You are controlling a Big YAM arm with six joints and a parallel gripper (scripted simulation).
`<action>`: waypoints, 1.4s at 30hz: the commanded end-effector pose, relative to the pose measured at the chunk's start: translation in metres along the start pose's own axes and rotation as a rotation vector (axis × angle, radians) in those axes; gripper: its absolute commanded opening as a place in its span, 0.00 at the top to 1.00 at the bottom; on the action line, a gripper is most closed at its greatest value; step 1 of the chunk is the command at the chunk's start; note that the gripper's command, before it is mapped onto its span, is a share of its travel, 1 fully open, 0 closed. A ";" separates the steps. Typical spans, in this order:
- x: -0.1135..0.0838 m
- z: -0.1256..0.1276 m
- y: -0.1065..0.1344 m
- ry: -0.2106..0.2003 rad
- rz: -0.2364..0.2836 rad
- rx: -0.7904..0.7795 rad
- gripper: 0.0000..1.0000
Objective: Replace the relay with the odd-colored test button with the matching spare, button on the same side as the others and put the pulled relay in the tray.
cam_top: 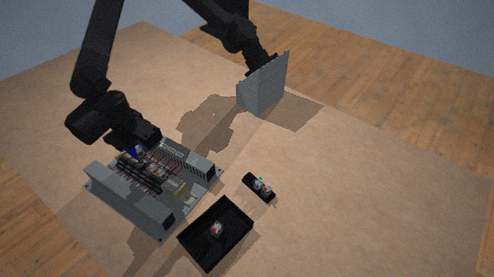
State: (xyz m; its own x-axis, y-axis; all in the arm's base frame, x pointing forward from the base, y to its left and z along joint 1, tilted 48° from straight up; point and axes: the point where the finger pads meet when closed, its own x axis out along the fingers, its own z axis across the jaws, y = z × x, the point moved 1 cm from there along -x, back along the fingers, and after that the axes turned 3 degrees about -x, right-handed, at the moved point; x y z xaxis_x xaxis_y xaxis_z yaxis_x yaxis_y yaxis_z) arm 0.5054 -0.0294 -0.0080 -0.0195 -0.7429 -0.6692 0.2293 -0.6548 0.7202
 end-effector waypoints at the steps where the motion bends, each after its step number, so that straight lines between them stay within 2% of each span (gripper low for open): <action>1: -0.010 -0.006 -0.013 0.031 0.006 -0.017 1.00; 28: 0.002 -0.002 -0.010 0.016 0.003 -0.008 1.00; 42: -0.002 -0.005 -0.004 0.025 0.002 0.005 1.00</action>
State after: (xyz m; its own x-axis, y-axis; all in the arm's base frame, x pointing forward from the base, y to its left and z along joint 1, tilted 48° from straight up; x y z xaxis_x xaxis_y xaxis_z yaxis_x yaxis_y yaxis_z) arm 0.5028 -0.0284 -0.0129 -0.0172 -0.7429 -0.6692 0.2314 -0.6541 0.7201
